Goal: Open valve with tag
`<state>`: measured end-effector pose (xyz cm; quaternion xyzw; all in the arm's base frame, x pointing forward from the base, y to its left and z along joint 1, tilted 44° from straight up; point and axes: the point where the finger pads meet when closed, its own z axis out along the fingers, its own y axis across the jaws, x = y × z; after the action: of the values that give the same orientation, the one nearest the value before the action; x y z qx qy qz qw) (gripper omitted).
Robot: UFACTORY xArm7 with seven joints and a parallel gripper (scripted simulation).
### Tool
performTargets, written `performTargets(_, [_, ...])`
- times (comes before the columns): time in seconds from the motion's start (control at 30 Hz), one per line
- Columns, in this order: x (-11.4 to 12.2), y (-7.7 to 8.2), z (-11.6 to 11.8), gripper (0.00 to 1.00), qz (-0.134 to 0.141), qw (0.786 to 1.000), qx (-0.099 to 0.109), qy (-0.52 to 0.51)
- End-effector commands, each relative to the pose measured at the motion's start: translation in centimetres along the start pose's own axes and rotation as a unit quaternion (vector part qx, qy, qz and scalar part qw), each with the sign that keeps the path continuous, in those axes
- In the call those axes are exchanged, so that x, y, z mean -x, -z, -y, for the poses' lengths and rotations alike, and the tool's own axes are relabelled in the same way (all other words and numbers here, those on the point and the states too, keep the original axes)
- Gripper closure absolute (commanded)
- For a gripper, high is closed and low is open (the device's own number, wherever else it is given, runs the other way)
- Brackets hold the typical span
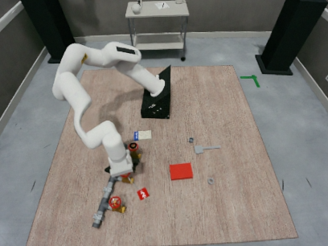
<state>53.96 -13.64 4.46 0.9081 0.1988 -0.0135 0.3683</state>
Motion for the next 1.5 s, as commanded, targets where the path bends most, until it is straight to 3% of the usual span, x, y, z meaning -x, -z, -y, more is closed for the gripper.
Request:
performTargets(0.0, [-0.22,0.25,0.01,0.0,-0.009,0.99,0.006,-0.139])
performTargets(0.17, [-0.22,0.25,0.01,0.0,-0.009,0.98,0.002,-0.2])
performTargets(0.2, [-0.22,0.25,0.01,0.0,-0.008,0.965,0.0,-0.261])
performTargets(0.4, [-0.22,0.25,0.01,0.0,-0.007,0.929,-0.006,-0.37])
performTargets(0.67, [-0.22,0.25,0.01,0.0,-0.006,0.855,-0.01,-0.519])
performTargets(0.73, [-0.22,0.25,0.01,0.0,-0.006,0.855,-0.01,-0.519])
performTargets(0.77, [-0.22,0.25,0.01,0.0,-0.007,0.821,-0.01,-0.57])
performTargets(0.93, [-0.22,0.25,0.01,0.0,-0.009,0.765,-0.007,-0.644])
performTargets(1.23, [-0.22,0.25,0.01,0.0,-0.027,0.639,0.008,-0.769])
performTargets(1.47, [-0.22,0.25,0.01,0.0,-0.028,0.634,0.009,-0.773])
